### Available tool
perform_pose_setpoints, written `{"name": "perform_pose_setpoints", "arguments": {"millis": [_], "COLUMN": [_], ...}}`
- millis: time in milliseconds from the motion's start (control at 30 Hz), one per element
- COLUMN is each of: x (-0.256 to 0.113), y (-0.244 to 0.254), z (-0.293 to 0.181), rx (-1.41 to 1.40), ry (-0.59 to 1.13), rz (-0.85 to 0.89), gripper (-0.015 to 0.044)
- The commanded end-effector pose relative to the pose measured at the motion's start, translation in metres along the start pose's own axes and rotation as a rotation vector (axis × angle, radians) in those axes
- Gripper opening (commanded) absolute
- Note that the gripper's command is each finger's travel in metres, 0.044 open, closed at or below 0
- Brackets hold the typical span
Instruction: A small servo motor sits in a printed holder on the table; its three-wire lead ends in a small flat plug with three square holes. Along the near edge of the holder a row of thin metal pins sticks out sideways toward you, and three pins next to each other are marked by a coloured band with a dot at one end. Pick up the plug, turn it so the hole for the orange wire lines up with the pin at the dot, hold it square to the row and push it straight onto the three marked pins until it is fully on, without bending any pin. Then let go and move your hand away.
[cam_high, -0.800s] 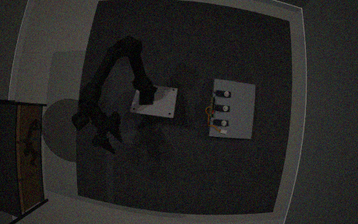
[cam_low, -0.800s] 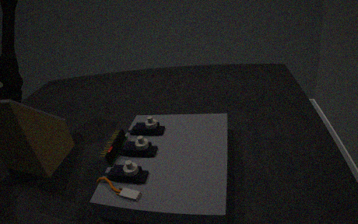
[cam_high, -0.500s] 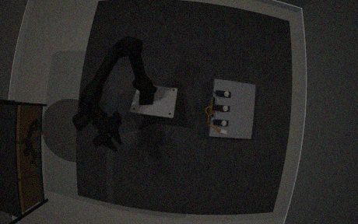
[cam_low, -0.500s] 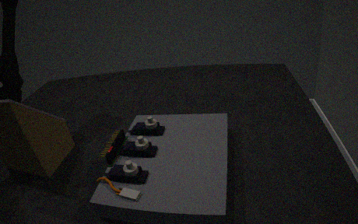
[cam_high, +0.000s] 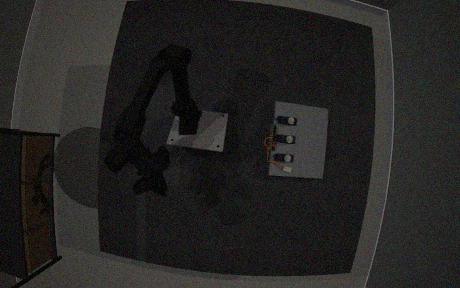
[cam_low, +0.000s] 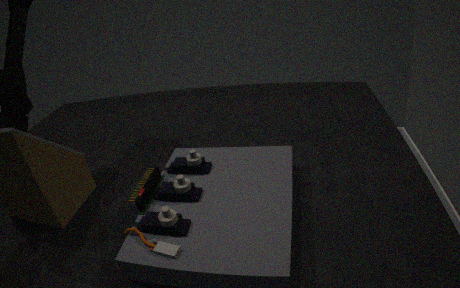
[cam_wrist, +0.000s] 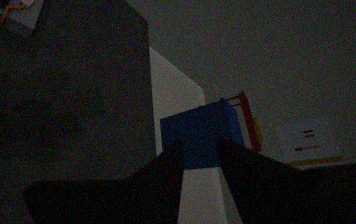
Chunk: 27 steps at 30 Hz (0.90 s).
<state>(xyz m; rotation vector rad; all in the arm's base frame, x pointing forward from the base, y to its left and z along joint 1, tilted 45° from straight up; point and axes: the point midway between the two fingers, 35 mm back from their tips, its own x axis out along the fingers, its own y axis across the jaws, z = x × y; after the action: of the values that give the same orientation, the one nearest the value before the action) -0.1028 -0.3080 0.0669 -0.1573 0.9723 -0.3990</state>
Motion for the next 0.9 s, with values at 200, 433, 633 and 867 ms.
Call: {"name": "perform_pose_setpoints", "arguments": {"millis": [200, 433, 633, 867], "x": [0.027, 0.044, 0.056, 0.066], "y": [-0.003, -0.001, 0.003, 0.011], "z": [0.056, 0.098, 0.135, 0.178], "rx": [-0.063, -0.111, -0.149, -0.173], "ry": [0.031, 0.033, 0.033, 0.015], "rz": [0.040, 0.045, 0.033, 0.005], "gripper": [0.0115, 0.0115, 0.0115, 0.0115]}}
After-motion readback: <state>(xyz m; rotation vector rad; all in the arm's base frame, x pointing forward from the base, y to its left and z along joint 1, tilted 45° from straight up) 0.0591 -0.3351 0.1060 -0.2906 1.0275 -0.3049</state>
